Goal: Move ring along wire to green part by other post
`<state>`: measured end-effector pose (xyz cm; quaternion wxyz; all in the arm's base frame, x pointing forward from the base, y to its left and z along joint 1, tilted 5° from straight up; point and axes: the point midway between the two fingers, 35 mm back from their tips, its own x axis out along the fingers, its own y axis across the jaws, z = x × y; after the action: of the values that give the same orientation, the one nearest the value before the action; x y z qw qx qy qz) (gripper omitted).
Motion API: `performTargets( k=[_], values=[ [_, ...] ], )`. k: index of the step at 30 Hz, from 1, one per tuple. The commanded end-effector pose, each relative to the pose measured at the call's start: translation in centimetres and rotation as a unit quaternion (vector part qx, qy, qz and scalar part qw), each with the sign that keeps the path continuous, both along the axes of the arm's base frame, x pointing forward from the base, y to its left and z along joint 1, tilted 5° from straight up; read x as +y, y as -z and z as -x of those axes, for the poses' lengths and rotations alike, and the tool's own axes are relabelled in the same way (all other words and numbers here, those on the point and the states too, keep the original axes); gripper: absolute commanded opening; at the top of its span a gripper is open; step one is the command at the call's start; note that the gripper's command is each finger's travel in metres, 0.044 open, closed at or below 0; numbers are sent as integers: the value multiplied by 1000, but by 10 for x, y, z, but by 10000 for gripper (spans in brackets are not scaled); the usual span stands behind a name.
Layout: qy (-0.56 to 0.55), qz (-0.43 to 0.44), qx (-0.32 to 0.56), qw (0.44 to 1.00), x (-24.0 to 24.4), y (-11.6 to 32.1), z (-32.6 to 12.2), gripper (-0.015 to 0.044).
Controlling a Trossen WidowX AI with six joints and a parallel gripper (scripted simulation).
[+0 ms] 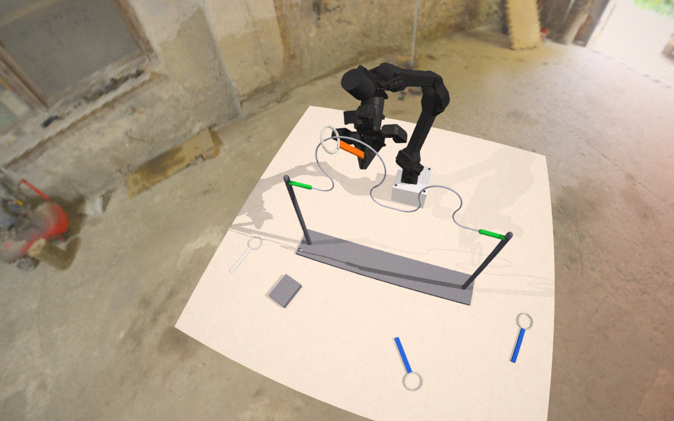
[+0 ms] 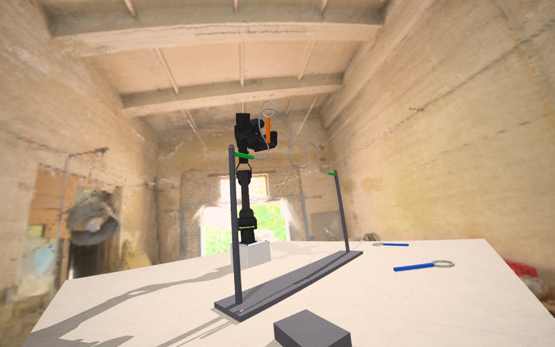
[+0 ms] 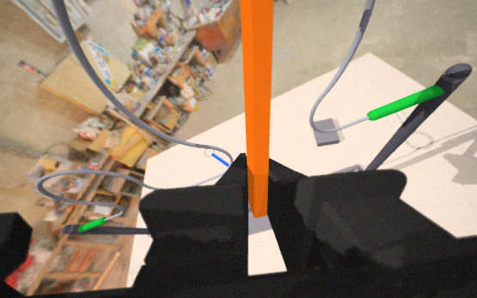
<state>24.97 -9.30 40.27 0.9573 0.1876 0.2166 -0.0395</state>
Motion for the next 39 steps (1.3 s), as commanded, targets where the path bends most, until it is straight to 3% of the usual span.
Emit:
performTargets(
  k=[1,39],
  values=[
    [3,30,-1,1000,0,0,2,-150],
    [24,262,15,965,-15,2,3,-150]
  ],
)
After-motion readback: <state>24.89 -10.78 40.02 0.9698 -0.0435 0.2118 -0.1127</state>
